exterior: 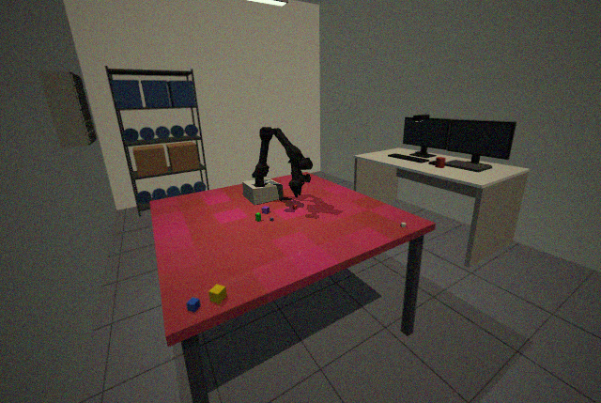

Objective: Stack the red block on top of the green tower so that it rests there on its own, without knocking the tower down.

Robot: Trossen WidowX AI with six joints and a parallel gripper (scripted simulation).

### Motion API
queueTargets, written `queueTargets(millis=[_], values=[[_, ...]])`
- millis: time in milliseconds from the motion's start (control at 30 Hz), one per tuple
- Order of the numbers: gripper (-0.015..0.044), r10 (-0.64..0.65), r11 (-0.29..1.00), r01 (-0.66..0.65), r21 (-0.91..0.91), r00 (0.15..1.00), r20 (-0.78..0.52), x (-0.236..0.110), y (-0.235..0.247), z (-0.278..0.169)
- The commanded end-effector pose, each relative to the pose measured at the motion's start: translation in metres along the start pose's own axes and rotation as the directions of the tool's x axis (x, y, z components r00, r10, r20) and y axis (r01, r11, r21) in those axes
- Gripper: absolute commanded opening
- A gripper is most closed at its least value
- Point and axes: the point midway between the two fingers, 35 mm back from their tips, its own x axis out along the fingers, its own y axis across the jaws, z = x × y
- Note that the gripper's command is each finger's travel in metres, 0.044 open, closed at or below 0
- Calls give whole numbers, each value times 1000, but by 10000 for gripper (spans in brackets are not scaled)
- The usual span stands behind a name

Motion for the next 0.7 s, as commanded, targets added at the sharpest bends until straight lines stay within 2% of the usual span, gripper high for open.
queueTargets(millis=[0,100,367,667], values=[[440,166,977,-155,150,984,-67,14,45,-30],[440,213,961,-193,197,973,-88,17,58,-39],[440,213,961,-193,197,973,-87,17,59,-36],[440,213,961,-193,197,973,-88,53,67,-39]])
